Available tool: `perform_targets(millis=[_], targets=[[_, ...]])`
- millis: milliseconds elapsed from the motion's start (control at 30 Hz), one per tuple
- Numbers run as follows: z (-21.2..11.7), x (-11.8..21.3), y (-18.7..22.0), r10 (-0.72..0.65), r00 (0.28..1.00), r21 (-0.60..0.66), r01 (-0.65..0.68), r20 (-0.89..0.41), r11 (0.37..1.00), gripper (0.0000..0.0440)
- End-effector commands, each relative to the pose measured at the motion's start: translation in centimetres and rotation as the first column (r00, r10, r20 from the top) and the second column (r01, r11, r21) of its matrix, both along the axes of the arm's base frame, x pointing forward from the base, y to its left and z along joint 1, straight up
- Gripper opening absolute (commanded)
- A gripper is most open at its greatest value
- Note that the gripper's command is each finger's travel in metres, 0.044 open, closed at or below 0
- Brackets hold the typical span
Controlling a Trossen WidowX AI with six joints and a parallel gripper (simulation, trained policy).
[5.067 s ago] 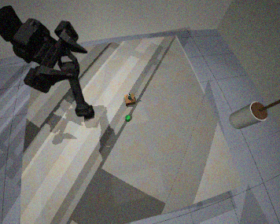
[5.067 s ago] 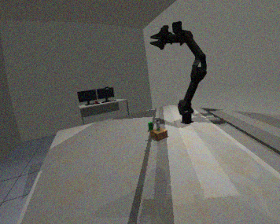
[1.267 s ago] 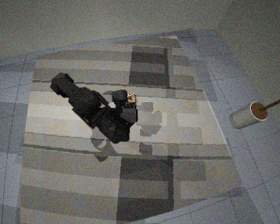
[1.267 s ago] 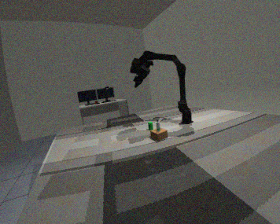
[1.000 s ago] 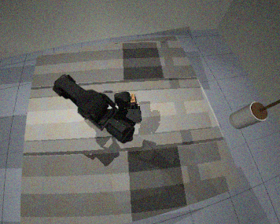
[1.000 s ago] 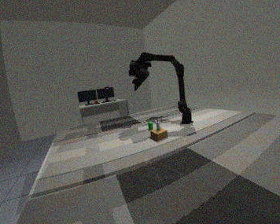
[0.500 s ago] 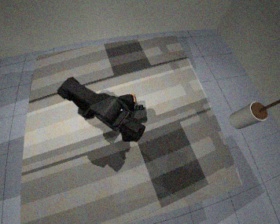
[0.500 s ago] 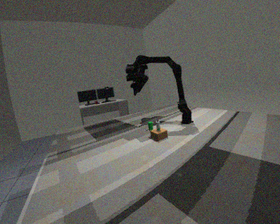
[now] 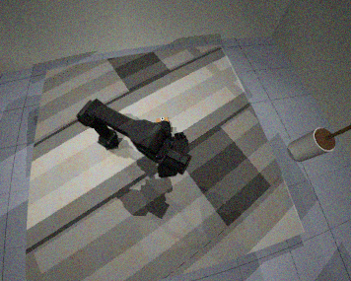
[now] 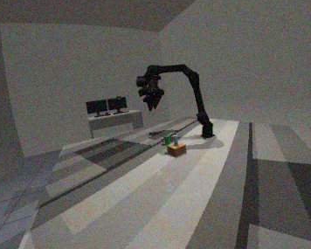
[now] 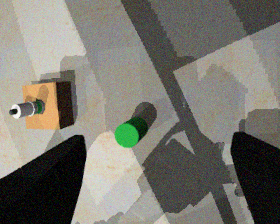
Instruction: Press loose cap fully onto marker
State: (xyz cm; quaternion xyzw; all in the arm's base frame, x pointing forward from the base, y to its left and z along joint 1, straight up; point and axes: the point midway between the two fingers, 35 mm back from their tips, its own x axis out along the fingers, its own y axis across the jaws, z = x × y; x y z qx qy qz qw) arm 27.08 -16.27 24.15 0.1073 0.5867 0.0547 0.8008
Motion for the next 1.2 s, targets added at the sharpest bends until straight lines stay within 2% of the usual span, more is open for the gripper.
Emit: perform_targets(millis=[0,1167], targets=[[-1.2,0.0,0.2,0.026,0.998,-0.002,-0.026,-0.052,1.000,0.0317],[-7.8,0.1,2.4,0.173,0.925,-0.049,-0.202,-0.339,0.978,0.0309]])
